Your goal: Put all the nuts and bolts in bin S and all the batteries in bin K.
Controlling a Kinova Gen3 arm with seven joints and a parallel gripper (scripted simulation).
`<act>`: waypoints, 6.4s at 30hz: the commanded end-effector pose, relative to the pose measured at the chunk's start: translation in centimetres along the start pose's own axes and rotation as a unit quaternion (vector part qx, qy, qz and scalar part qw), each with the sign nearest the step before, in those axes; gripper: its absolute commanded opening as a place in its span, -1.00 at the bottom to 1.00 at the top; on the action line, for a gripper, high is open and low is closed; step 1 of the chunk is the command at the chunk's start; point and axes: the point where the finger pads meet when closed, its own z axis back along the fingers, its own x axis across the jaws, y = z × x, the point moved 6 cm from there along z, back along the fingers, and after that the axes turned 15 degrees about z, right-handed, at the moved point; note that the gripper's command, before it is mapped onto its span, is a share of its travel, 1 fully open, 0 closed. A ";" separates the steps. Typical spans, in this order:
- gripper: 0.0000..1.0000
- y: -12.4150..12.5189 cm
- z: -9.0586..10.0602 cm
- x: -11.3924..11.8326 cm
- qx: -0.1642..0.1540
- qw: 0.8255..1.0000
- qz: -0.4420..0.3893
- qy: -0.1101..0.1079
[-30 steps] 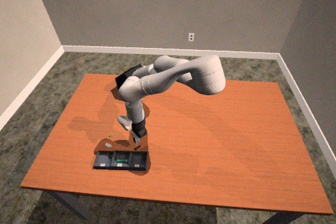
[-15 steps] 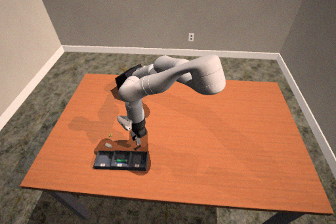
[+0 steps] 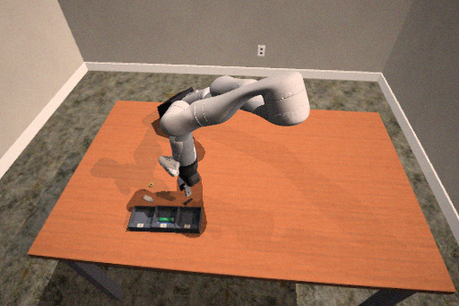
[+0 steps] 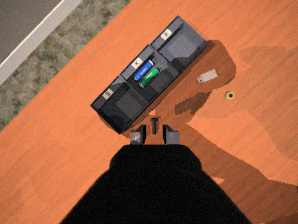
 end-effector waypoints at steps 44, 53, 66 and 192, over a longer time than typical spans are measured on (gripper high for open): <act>0.24 -0.5 -5.5 0.0 0.001 1.000 0.000 0.000; 0.24 -0.5 -6.0 0.1 0.001 1.000 0.000 0.000; 0.24 -0.2 -6.3 0.0 0.001 1.000 0.000 0.000; -1.00 5.4 -1.0 -5.4 0.001 0.924 -0.382 0.001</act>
